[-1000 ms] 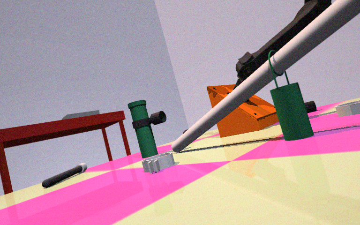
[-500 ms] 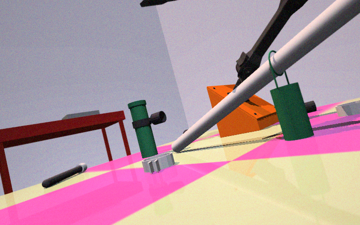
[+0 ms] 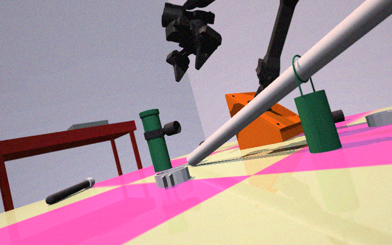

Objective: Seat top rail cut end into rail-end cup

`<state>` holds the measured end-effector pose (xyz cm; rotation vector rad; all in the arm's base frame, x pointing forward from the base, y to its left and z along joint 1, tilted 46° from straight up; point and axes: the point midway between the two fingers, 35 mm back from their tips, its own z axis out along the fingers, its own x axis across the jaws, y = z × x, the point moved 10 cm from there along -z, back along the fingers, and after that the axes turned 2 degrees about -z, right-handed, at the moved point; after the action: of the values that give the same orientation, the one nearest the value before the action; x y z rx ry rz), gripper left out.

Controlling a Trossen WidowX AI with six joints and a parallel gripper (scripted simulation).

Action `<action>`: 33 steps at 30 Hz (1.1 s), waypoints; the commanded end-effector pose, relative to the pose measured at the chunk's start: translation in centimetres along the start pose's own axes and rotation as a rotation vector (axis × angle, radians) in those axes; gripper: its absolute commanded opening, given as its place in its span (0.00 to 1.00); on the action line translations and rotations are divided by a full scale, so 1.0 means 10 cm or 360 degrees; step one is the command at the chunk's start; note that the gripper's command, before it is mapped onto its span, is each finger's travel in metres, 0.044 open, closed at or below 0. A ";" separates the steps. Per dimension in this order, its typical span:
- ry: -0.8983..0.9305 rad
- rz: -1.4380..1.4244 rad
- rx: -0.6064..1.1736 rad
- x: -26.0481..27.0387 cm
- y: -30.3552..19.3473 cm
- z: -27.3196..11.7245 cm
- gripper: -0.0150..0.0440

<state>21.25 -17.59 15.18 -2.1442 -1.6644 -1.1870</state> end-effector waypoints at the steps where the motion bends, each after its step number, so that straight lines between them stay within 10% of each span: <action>1: 0.0044 -0.0006 -0.0004 0.01 -0.02 0.01 1.00; 33: 0.0211 -0.2940 -0.0236 -1.85 -0.59 0.03 1.00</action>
<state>17.22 -27.37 4.20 -0.5199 -3.1753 -1.4942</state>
